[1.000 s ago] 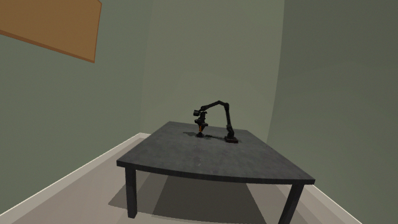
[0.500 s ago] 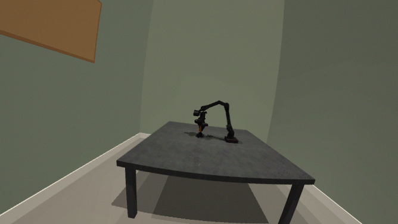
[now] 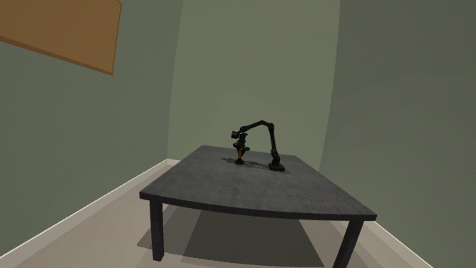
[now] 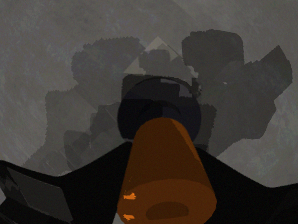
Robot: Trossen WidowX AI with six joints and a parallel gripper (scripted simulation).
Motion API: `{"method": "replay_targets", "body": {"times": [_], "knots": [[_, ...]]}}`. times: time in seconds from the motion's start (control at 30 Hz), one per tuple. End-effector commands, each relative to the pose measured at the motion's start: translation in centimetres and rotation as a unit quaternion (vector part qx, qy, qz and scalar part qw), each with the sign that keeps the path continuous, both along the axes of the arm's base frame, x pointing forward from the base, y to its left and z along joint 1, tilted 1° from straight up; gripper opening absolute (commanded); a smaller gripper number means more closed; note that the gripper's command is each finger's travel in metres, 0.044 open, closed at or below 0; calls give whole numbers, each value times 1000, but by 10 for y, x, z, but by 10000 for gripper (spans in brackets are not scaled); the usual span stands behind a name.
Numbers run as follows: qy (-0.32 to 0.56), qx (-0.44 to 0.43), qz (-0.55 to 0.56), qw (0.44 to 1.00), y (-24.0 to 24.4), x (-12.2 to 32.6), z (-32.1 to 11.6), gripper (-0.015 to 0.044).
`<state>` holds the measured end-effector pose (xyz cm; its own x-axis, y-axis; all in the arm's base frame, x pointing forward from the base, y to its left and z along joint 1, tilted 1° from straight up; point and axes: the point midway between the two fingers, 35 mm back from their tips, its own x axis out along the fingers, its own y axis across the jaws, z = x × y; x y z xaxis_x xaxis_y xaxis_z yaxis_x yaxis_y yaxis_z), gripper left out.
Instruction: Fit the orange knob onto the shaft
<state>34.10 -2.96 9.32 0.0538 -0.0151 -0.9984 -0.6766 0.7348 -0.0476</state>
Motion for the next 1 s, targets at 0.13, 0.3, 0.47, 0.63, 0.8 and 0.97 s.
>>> {"method": "replay_targets", "body": {"times": [0.13,0.3,0.47,0.63,0.8,0.97], "knots": [[-1,-2,26,1000,0,0,-3,0],[-1,-2,26,1000,0,0,-3,0],[-1,-2,26,1000,0,0,-3,0],[0,-2,26,1000,-1,0,-4,0],[0,-2,26,1000,-1,0,-4,0],[0,-2,26,1000,-1,-1,0,0]]}}
